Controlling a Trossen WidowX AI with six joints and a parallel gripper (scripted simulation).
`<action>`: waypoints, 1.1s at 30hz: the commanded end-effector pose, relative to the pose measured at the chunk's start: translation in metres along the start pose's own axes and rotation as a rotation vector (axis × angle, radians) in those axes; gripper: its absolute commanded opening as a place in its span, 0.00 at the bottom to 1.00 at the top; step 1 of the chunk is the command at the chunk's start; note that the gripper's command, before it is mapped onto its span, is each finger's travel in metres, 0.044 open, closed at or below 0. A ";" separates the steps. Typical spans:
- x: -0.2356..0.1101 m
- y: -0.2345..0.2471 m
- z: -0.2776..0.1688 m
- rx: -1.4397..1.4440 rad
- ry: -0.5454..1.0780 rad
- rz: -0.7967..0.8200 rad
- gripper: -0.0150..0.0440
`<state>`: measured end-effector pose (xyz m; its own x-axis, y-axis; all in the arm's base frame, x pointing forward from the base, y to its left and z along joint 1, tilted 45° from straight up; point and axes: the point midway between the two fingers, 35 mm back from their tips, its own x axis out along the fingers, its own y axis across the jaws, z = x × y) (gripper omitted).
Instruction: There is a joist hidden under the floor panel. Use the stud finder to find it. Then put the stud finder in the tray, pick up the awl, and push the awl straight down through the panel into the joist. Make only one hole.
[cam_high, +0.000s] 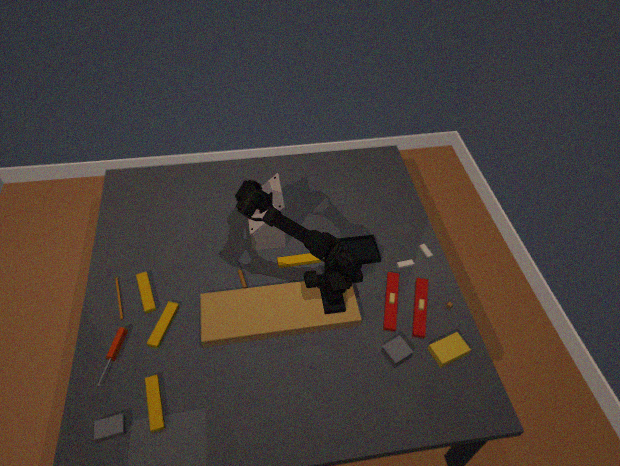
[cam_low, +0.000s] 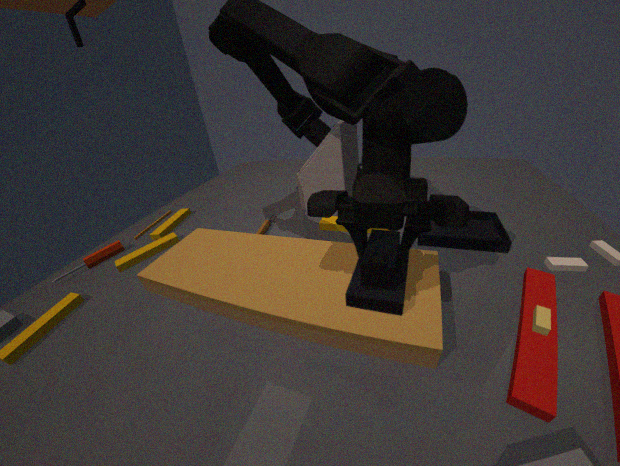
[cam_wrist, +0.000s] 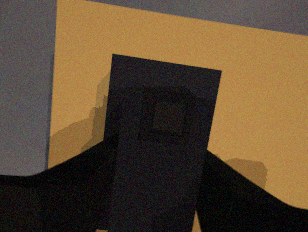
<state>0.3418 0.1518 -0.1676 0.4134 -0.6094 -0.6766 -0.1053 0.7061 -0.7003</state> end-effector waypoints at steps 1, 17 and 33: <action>-0.001 0.019 -0.002 -0.002 0.000 0.007 0.25; -0.001 0.018 -0.002 -0.002 -0.001 0.006 0.25; 0.000 -0.031 -0.002 -0.004 0.001 0.004 0.25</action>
<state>0.3390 0.1412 -0.1585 0.4116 -0.5992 -0.6867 -0.1221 0.7104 -0.6931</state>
